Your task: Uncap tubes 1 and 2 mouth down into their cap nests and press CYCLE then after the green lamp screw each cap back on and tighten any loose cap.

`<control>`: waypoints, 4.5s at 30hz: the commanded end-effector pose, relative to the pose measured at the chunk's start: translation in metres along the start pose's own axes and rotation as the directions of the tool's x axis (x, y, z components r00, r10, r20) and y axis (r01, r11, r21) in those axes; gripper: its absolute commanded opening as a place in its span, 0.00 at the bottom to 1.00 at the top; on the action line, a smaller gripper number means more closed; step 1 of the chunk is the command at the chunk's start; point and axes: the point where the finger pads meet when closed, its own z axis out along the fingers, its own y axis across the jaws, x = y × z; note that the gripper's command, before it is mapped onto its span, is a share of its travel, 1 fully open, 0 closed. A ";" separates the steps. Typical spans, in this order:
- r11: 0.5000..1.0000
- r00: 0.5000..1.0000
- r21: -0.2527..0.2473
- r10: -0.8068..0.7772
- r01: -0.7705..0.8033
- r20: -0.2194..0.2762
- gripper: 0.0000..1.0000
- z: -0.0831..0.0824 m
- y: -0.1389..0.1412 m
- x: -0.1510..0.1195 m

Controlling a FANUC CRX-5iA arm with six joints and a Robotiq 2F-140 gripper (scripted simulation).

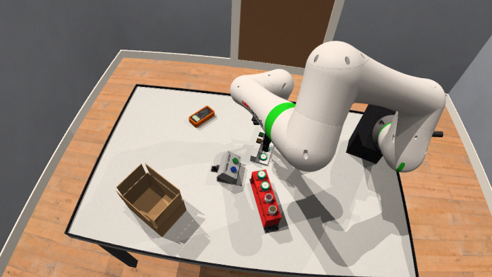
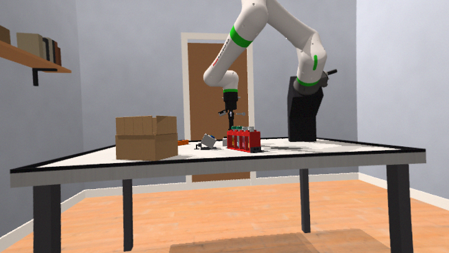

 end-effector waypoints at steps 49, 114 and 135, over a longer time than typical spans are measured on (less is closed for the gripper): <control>0.575 0.575 0.003 0.818 -0.818 -0.001 0.10 -0.100 -0.084 0.043; 0.147 0.147 0.001 0.989 -0.989 -0.001 0.10 -0.045 -0.191 0.098; 0.147 0.147 0.001 0.989 -0.989 -0.001 0.10 -0.040 -0.192 0.098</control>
